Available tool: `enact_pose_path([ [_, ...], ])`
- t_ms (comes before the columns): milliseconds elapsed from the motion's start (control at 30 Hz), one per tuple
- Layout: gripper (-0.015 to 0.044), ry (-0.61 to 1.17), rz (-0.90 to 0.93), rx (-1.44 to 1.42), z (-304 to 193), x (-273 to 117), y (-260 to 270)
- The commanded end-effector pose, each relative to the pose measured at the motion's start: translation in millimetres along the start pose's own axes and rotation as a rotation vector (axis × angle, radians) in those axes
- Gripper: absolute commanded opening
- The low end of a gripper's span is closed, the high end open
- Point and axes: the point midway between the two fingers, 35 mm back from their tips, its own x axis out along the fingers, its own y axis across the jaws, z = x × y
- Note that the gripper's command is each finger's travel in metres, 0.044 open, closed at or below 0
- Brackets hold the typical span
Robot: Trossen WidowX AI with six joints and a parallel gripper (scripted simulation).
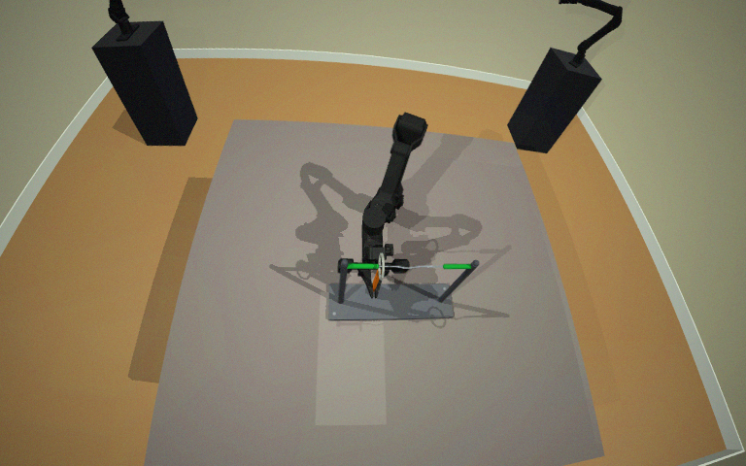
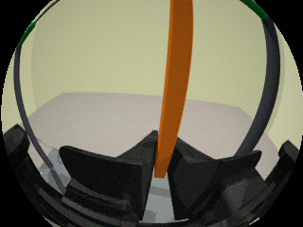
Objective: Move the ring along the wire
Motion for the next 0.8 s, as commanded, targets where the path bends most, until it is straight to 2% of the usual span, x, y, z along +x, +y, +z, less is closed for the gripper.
enact_pose_path([
  [0, -0.015, -0.002, -0.003, 0.005, 1, 0, 5],
  [767, -0.015, 0.001, -0.049, 0.049, 2, 0, 32],
])
